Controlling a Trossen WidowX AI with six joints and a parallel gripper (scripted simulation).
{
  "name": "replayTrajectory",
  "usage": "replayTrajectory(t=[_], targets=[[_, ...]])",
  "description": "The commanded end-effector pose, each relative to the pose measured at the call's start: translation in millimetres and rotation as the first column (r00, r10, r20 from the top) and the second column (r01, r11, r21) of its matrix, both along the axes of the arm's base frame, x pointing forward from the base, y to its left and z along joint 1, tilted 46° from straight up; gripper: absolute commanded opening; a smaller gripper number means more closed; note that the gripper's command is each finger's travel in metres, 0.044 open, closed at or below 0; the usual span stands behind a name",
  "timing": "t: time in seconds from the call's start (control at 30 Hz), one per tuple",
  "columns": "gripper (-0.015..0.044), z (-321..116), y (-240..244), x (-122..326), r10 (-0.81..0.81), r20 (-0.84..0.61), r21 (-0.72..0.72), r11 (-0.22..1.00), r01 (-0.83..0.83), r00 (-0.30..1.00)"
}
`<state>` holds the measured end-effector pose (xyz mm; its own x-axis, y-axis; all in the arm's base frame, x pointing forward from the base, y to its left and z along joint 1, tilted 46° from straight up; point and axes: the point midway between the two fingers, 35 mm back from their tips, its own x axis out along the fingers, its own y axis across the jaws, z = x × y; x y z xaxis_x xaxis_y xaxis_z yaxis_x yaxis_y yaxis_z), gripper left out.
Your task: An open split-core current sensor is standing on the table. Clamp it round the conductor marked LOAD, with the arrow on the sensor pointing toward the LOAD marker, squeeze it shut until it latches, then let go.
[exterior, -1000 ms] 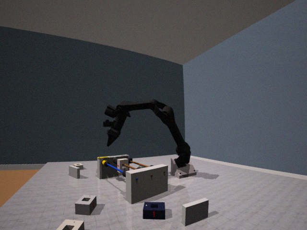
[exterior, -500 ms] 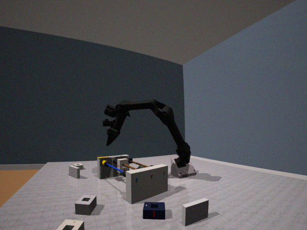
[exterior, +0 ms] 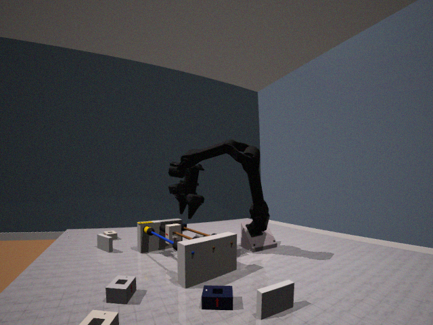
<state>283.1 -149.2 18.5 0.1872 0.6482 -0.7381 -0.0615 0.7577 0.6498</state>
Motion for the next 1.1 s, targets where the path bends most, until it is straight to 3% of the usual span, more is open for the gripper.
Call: replayTrajectory(t=[0.0, 1.07], targets=[[0.0440, 0.2, 38.6, -59.0, 0.215, 0.039, 0.034, 0.976, -0.216, 0.976], [0.0440, -24.6, 68.7, -63.9, 0.244, 0.049, 0.040, 0.968, -0.246, 0.969]])
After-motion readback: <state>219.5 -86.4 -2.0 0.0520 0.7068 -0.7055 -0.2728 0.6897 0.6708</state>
